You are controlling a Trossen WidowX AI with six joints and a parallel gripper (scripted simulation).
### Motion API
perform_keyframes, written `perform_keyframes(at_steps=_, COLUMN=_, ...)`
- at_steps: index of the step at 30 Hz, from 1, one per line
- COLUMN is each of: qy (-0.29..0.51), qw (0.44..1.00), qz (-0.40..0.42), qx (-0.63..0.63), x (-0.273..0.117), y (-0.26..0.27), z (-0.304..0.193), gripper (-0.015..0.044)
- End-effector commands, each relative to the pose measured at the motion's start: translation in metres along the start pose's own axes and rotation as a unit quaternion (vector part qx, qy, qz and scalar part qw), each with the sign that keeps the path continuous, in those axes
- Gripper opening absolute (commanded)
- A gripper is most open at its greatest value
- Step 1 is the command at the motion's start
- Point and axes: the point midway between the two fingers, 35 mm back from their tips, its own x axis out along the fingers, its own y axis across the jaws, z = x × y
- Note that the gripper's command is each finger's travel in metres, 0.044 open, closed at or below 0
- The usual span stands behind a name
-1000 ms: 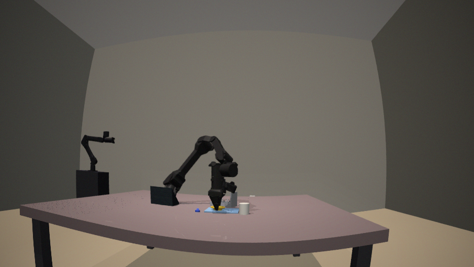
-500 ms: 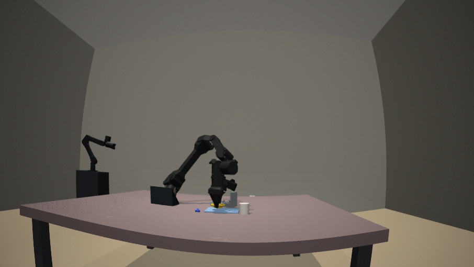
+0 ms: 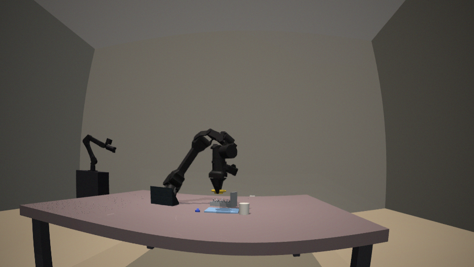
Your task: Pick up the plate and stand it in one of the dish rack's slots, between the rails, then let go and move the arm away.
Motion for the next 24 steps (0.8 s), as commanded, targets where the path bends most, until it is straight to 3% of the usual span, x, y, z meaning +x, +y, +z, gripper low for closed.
perform_keyframes(at_steps=1, qy=-0.001, qw=1.0, qz=-0.005, qx=-0.004, x=-0.017, y=0.0, z=0.0, gripper=0.0)
perform_keyframes(at_steps=8, qy=-0.001, qw=1.0, qz=-0.005, qx=0.008, x=-0.032, y=0.004, z=0.0, gripper=0.0)
perform_keyframes(at_steps=24, qy=-0.008, qw=0.96, qz=-0.01, qx=0.279, x=-0.045, y=0.08, z=-0.008, gripper=0.0)
